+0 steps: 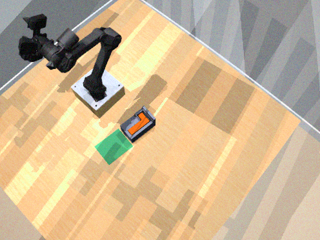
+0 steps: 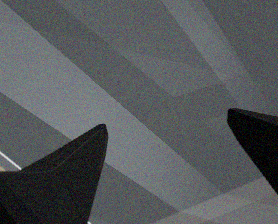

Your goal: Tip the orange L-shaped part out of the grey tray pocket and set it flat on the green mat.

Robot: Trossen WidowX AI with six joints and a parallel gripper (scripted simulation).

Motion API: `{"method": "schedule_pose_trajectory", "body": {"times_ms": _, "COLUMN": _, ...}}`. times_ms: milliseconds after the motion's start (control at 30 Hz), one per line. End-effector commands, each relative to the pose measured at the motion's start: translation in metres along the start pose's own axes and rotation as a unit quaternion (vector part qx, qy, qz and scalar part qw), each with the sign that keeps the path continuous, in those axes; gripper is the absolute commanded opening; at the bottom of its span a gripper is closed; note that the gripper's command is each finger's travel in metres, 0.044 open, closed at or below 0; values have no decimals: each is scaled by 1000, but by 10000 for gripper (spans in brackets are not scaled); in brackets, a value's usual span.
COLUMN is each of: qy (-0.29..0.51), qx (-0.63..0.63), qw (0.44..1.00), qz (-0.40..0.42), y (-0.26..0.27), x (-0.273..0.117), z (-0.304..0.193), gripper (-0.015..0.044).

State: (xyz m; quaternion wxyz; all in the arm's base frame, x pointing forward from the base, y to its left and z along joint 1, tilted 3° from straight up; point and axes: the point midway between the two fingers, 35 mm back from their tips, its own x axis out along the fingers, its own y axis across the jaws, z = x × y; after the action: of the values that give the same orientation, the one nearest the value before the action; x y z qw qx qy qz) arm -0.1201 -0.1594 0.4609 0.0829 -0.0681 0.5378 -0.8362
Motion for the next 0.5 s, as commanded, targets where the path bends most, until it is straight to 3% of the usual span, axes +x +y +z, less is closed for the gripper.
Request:
{"method": "schedule_pose_trajectory", "body": {"times_ms": 0, "qy": -3, "qx": -1, "qw": 1000, "qz": -1, "y": 0, "x": -1, "z": 1, "gripper": 374}}
{"method": "schedule_pose_trajectory", "body": {"times_ms": 100, "qy": -37, "qx": -4, "qw": 999, "qz": -6, "y": 4, "x": -7, "z": 16, "gripper": 295}}
{"method": "schedule_pose_trajectory", "body": {"times_ms": 233, "qy": -139, "qx": 15, "qw": 990, "qz": -13, "y": 17, "x": -32, "z": 61, "gripper": 190}}
{"method": "schedule_pose_trajectory", "body": {"times_ms": 467, "qy": -407, "qx": 50, "qw": 911, "qz": 51, "y": 63, "x": -143, "z": 144, "gripper": 180}}
